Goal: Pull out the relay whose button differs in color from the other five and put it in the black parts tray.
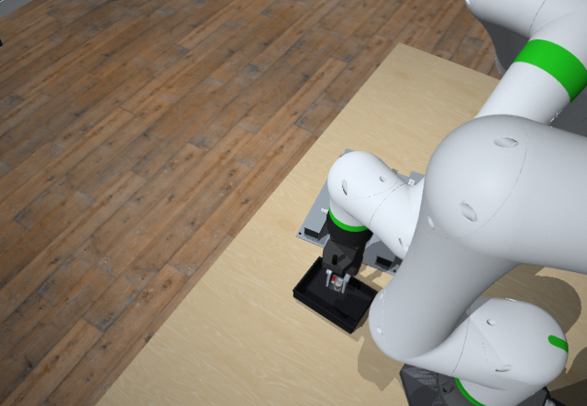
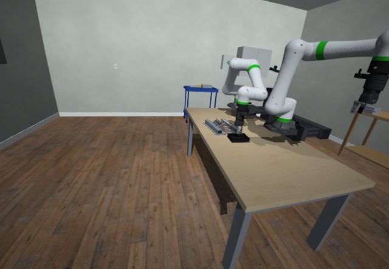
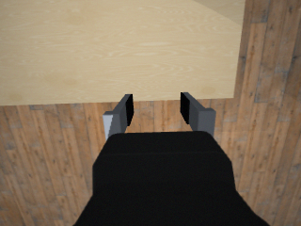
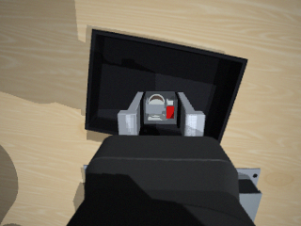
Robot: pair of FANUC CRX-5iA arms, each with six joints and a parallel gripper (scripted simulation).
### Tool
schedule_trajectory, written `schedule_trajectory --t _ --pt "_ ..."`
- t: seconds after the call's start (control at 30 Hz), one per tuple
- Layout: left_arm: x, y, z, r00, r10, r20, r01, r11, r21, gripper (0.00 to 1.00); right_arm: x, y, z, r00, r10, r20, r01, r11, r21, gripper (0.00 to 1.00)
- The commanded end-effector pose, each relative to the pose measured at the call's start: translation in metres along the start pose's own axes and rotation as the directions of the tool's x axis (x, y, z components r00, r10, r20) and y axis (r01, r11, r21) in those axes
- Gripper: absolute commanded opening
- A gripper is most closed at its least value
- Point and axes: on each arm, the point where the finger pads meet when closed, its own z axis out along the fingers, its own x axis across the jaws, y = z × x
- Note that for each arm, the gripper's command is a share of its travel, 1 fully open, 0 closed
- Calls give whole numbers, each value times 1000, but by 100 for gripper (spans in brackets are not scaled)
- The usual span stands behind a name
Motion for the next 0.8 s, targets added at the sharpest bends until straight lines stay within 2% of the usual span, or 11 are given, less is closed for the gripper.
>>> schedule_trajectory --t 0.0,0.43,0.77 --pt "0 0 -1 1000 0 0 0 1000 -2 100 1 -1 1 1000 0 -2 0 1000 3 0" --pt "0 0 -1 1000 0 0 0 1000 -2 100 1 -1 25 1000 0 -2 0 1000 3 0" --pt "0 0 -1 1000 0 0 0 1000 -2 100 1 -1 34 1000 0 -2 0 1000 3 0"
